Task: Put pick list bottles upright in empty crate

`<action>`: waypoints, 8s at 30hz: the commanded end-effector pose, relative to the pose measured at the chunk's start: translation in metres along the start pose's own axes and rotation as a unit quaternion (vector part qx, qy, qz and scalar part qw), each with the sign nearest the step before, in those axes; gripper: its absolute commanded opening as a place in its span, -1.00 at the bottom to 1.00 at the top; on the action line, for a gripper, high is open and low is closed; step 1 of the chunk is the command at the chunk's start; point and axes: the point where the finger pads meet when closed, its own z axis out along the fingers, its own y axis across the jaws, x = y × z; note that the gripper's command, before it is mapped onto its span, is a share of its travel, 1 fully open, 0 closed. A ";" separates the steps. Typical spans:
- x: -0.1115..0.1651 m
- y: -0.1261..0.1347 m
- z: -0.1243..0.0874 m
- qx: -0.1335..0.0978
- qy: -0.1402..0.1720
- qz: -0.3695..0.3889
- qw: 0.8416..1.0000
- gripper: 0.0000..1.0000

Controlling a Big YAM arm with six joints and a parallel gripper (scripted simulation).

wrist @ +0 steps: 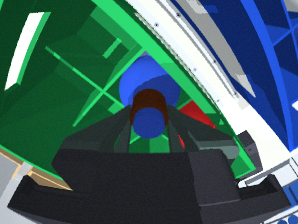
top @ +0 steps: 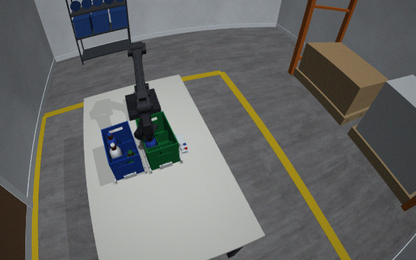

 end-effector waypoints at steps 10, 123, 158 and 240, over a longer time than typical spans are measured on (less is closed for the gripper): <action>-0.013 0.017 -0.004 -0.018 -0.023 -0.003 1.000 -1.00; -0.014 0.006 -0.090 -0.030 -0.042 -0.001 0.999 0.21; -0.006 0.004 -0.099 -0.020 -0.027 -0.001 0.999 0.21; -0.093 -0.242 -0.096 -0.010 -0.031 0.000 0.999 0.21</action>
